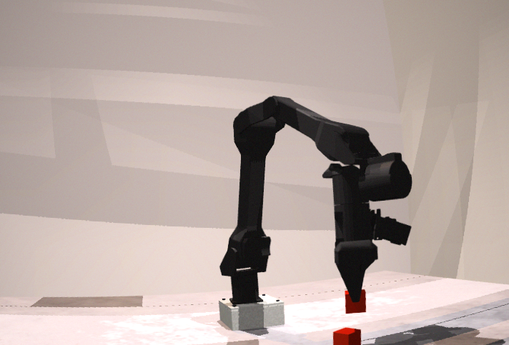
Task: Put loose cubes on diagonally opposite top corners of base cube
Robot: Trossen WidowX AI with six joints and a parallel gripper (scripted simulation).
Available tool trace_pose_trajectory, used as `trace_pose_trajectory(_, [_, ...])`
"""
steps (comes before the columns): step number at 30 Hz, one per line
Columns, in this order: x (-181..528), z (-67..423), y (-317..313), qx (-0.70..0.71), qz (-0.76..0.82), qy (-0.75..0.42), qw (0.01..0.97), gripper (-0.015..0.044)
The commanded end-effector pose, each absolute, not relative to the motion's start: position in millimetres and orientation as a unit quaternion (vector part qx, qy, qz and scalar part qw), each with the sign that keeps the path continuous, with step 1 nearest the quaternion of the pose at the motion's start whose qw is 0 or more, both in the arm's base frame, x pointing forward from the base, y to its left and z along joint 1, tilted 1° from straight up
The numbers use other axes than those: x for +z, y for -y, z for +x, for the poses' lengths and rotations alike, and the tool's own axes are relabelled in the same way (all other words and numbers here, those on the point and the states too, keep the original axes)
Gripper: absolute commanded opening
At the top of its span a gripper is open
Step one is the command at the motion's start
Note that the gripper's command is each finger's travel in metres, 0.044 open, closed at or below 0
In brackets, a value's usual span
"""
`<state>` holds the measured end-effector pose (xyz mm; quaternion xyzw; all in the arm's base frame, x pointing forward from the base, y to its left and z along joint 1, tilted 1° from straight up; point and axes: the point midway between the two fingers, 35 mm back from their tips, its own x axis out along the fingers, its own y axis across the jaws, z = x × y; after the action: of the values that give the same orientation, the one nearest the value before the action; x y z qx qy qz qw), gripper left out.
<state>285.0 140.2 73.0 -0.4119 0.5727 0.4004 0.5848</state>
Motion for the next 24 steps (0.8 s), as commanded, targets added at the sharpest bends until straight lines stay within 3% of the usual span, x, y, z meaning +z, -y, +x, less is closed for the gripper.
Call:
trace_pose_trajectory(1, [69.2, 285.1, -143.2, 0.416, -0.425, -0.564, 0.572, 0.0105])
trace_pose_trajectory(24, [42.4, 285.2, -143.9, 0.419, -0.428, -0.563, 0.570, 0.0105])
